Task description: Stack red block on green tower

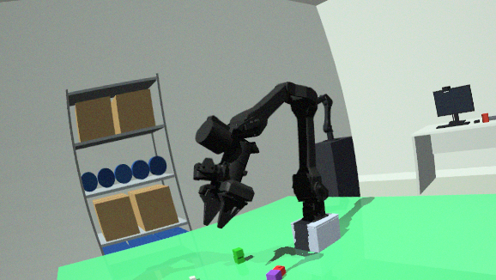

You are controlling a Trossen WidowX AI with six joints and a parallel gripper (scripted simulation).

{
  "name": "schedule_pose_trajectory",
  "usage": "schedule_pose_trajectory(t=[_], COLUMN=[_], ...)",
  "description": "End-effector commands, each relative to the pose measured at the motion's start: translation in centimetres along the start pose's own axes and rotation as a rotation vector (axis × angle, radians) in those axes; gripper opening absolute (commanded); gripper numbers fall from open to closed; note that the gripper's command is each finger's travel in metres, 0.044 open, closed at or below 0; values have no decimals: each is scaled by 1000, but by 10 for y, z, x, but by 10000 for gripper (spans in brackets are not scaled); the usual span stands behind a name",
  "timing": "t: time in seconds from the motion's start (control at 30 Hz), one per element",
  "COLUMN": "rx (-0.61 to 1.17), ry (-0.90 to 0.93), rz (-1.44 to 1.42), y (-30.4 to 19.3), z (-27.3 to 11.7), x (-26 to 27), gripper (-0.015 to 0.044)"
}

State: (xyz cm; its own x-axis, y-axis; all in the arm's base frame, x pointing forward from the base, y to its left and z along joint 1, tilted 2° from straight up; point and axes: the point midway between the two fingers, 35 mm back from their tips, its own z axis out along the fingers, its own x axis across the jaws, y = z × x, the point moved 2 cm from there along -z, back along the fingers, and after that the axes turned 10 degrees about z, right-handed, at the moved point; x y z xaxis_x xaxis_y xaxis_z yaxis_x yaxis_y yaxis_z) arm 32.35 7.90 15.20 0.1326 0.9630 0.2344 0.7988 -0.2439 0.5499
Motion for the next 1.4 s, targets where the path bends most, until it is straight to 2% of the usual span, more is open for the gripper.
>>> schedule_pose_trajectory(t=[0.0,0.13,0.2,0.43,0.7,1.37], rx=[283,602,658,659,660,660], ry=[-51,-75,-76,-77,-77,-77], rz=[-211,-440,-478,-478,-478,-478], y=[-70,-142,-154,-154,-177,-190], z=[23,26,24,22,52,71], x=[-10,-27,-31,-40,-49,-56], gripper=[440,440,440,440,440,440])
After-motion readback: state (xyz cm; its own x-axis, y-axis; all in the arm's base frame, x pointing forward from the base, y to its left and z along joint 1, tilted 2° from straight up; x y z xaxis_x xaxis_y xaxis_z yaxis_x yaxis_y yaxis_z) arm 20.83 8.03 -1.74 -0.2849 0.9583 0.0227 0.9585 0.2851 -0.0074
